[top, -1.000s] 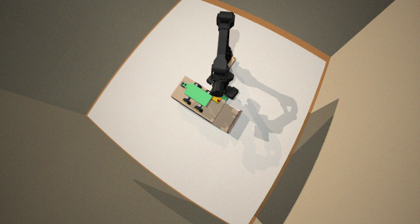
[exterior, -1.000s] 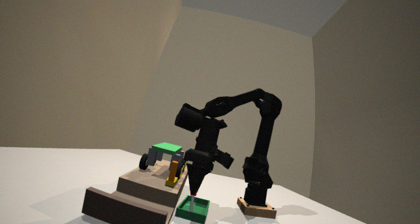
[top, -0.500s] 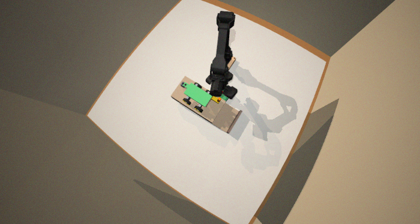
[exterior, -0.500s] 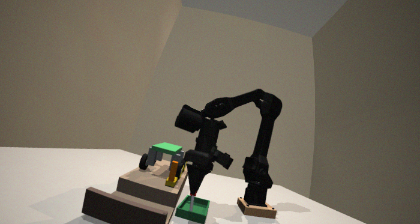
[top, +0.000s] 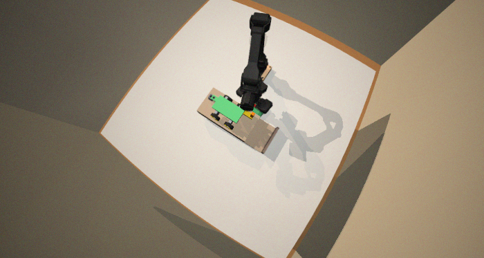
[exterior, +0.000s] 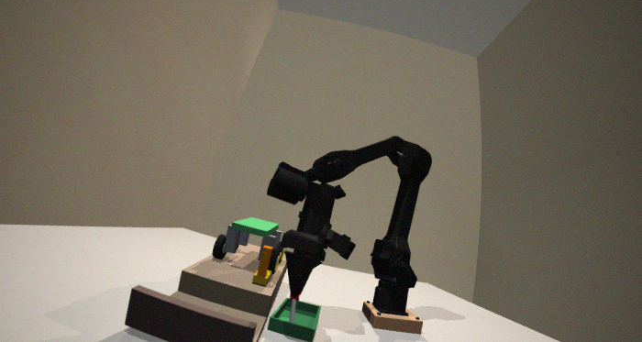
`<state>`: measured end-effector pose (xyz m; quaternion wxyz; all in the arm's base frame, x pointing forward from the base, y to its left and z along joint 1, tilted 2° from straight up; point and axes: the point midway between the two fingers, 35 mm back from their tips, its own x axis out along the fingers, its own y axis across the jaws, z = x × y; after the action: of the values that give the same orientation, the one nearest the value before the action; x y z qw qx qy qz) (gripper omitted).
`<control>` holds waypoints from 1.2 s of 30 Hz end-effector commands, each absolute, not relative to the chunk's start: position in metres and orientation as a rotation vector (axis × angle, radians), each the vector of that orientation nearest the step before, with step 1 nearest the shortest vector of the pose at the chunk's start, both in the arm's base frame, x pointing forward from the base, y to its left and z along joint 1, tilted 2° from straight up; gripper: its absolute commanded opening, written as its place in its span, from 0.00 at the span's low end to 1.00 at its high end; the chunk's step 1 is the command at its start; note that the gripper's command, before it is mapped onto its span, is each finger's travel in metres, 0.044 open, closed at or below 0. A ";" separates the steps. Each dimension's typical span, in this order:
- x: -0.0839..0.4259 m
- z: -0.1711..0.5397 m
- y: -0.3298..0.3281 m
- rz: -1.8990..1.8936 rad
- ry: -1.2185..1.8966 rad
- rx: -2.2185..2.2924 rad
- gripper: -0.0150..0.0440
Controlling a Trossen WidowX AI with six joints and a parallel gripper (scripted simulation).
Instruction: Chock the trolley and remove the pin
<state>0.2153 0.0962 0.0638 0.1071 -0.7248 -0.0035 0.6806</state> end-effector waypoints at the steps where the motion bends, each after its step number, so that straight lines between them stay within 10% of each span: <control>1: 0.213 0.061 0.094 2.012 -0.015 -2.128 0.58; 36: 0.214 0.055 0.084 2.012 -0.014 -2.129 0.58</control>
<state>0.2164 0.0851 0.0574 0.1069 -0.7251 -0.0031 0.6802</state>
